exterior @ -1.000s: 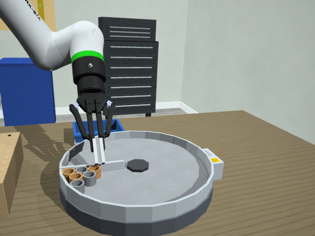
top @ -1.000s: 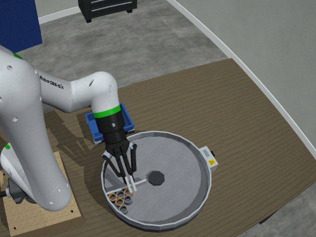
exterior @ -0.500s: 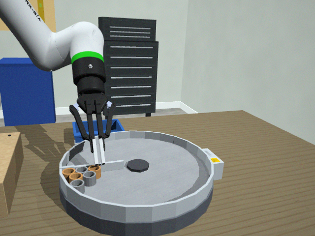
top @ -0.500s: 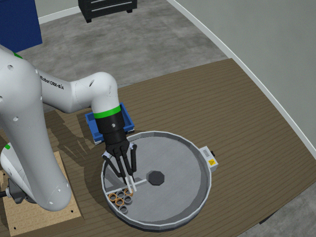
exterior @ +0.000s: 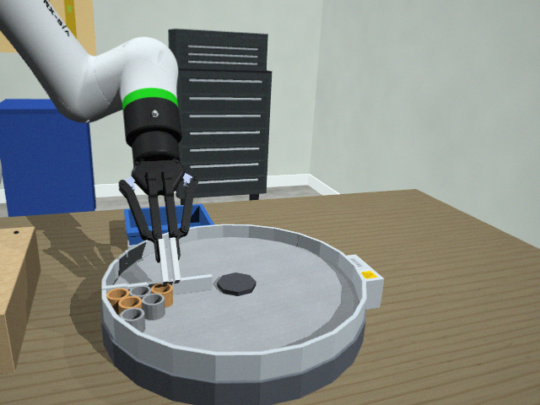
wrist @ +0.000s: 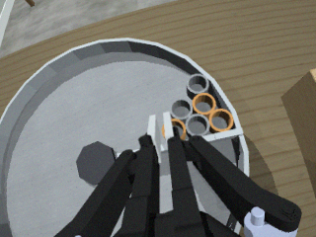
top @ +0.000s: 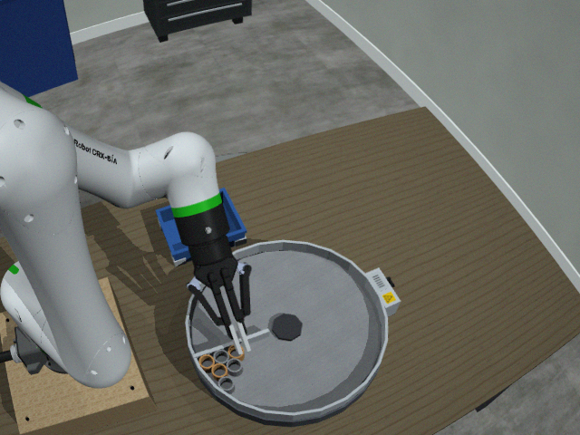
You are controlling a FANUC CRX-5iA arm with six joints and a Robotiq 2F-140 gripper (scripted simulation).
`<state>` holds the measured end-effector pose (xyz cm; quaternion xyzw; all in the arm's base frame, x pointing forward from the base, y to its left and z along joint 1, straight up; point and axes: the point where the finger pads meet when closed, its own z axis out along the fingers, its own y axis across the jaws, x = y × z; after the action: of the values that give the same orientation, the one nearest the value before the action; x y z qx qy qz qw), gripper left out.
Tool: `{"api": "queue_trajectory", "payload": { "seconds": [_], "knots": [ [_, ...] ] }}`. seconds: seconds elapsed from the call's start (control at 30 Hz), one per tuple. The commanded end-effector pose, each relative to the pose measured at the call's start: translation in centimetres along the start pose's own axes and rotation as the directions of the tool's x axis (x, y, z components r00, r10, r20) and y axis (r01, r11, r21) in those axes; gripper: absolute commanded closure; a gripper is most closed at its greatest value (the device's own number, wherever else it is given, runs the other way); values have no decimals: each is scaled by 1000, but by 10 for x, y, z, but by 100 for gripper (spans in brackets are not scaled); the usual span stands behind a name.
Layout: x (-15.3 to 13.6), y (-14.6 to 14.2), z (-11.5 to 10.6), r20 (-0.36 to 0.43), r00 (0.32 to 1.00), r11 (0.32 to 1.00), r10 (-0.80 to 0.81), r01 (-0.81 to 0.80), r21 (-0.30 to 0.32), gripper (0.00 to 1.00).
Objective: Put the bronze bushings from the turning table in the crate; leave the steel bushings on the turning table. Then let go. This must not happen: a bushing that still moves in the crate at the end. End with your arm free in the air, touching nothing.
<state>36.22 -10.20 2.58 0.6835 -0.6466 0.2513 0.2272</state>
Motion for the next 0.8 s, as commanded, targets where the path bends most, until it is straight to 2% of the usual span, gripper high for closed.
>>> {"api": "queue_trajectory", "payload": {
  "seconds": [0.0, 0.77],
  "knots": [
    [0, 0, 0, 0, 1000, 1000, 0, 0, 0, 94],
    [-2, 0, 3, 0, 1000, 1000, 0, 0, 0, 94]
  ]
}}
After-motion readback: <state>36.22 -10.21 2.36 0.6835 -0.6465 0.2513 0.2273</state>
